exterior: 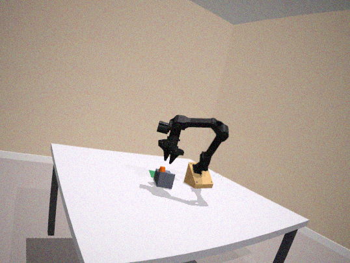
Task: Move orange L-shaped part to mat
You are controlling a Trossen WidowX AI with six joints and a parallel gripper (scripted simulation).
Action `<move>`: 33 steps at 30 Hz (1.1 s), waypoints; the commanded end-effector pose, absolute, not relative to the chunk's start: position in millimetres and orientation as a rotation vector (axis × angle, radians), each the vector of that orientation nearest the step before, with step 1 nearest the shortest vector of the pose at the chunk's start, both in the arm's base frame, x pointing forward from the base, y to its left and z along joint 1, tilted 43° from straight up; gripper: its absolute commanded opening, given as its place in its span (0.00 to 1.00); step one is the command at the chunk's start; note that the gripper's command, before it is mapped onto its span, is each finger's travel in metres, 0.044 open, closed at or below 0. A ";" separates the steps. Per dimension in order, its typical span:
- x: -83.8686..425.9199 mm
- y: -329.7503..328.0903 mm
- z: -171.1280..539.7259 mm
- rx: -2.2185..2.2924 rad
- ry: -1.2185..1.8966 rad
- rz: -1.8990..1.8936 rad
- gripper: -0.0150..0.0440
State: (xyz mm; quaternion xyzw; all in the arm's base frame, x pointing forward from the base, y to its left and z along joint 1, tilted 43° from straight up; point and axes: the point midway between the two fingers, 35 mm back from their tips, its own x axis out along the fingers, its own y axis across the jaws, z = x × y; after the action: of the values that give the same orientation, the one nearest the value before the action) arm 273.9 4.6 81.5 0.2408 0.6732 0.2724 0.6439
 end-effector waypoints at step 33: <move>257.3 -20.4 20.4 -0.400 0.895 1.400 0.73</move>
State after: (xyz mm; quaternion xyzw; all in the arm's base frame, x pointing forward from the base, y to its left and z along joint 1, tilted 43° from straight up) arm 261.8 -31.4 30.1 -0.1827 0.3950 0.6137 0.6588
